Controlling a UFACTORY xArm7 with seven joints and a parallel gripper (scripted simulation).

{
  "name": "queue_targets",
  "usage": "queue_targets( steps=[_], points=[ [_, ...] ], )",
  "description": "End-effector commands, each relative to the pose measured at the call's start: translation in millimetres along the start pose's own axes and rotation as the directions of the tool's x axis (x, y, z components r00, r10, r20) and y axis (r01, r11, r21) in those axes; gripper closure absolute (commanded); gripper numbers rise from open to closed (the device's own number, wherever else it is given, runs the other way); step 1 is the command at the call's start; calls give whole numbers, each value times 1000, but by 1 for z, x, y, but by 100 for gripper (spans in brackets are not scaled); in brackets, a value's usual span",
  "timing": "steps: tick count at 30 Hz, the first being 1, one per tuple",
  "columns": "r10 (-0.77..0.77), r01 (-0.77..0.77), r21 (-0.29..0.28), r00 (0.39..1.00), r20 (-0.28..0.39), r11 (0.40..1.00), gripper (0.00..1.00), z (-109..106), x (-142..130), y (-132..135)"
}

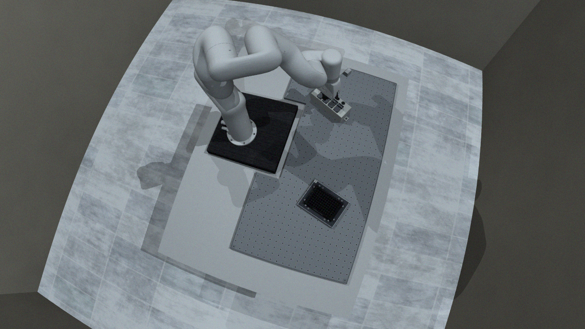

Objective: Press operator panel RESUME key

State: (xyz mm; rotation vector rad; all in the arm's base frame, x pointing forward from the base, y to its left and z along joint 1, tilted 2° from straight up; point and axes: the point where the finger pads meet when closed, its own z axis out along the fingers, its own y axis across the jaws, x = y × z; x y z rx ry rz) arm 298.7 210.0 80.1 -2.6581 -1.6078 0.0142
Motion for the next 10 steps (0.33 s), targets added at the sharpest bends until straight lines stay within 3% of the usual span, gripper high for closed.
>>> queue_targets(
  steps=[1, 10],
  points=[
    [0, 0, -2, 1000, -4, 1000, 100, -11, 1, 1],
    [0, 0, -2, 1000, -4, 1000, 100, -27, 1, 0]
  ],
)
